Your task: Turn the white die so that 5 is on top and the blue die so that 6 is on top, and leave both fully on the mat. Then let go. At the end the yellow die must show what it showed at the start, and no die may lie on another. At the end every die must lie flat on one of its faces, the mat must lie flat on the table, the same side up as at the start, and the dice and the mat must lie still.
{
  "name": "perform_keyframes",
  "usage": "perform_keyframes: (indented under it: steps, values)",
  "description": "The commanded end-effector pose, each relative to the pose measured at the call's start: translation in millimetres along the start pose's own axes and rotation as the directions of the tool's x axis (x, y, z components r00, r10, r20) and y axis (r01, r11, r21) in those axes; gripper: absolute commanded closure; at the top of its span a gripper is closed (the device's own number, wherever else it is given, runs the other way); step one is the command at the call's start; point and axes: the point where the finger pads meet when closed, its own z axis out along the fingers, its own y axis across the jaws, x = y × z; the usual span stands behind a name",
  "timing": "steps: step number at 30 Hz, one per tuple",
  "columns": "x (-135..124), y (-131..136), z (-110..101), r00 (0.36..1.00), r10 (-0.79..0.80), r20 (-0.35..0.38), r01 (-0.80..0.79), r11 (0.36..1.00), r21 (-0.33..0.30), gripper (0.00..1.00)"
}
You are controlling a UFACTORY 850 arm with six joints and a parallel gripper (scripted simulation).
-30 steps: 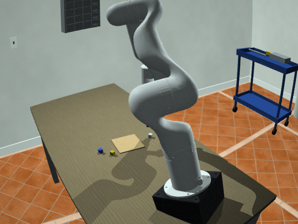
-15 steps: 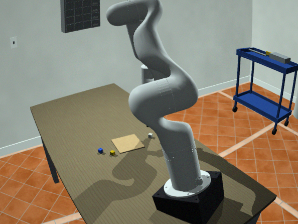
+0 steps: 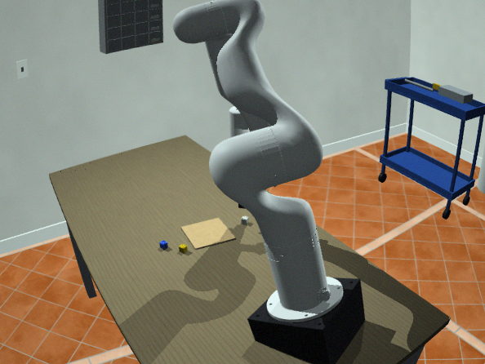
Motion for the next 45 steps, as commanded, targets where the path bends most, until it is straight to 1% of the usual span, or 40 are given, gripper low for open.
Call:
perform_keyframes:
  steps: [1, 29, 45]
  values:
    - [0, -1, 3, 1.000, 0.000, 0.001, 0.000, 1.000, 0.002, 0.64]
    - [-1, -1, 39, 1.000, 0.000, 0.001, 0.000, 1.000, 0.002, 0.64]
    - [-1, -2, 44, 1.000, 0.000, 0.001, 0.000, 1.000, 0.002, 0.64]
